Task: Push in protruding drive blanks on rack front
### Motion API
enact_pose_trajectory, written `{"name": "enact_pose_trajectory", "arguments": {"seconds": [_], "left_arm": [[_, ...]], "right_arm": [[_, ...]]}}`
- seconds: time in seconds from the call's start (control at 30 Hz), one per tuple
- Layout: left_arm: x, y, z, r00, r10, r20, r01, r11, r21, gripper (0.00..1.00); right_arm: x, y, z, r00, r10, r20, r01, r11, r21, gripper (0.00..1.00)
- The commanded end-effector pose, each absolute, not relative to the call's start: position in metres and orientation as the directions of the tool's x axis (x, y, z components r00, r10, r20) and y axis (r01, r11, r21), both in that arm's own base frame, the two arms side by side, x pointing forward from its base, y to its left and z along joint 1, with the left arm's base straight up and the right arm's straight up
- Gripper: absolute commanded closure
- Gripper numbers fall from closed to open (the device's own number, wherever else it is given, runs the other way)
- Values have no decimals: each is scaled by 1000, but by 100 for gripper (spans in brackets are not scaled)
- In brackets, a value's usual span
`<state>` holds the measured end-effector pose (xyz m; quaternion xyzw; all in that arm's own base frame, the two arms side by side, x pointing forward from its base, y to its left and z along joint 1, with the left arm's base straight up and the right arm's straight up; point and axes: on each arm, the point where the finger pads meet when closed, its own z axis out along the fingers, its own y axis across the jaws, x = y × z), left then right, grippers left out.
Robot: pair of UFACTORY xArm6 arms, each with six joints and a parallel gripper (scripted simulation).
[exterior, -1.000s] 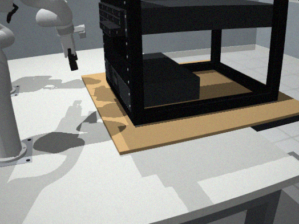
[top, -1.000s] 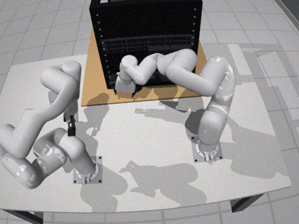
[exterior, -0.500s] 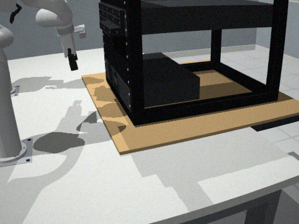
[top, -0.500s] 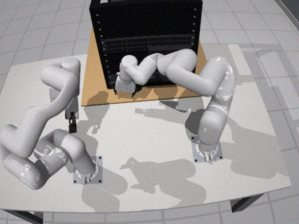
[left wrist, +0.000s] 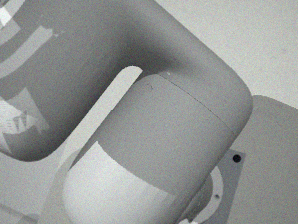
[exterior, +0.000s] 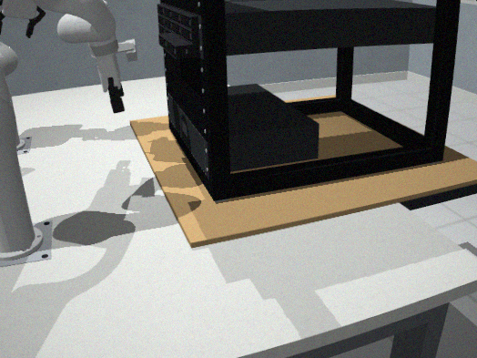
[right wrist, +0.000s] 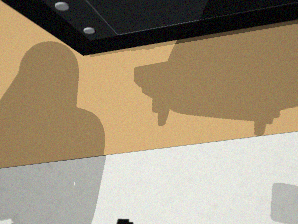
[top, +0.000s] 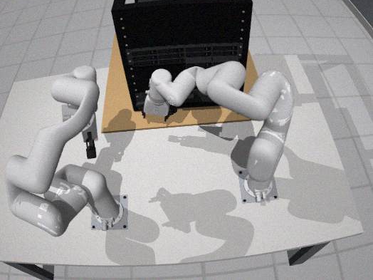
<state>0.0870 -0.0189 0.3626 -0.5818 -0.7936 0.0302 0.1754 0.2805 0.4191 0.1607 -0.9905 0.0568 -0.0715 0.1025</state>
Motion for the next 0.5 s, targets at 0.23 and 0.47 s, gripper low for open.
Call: {"name": "enact_pose_trajectory", "arguments": {"seconds": [0.23,0.47], "left_arm": [[119,-10,358,-245,955,168,920,284,-270,0],[147,8,353,-230,967,106,930,251,-270,0]], "right_arm": [[281,420,163,983,-128,132,-97,-972,-216,0],[281,420,163,983,-128,132,-97,-972,-216,0]]}}
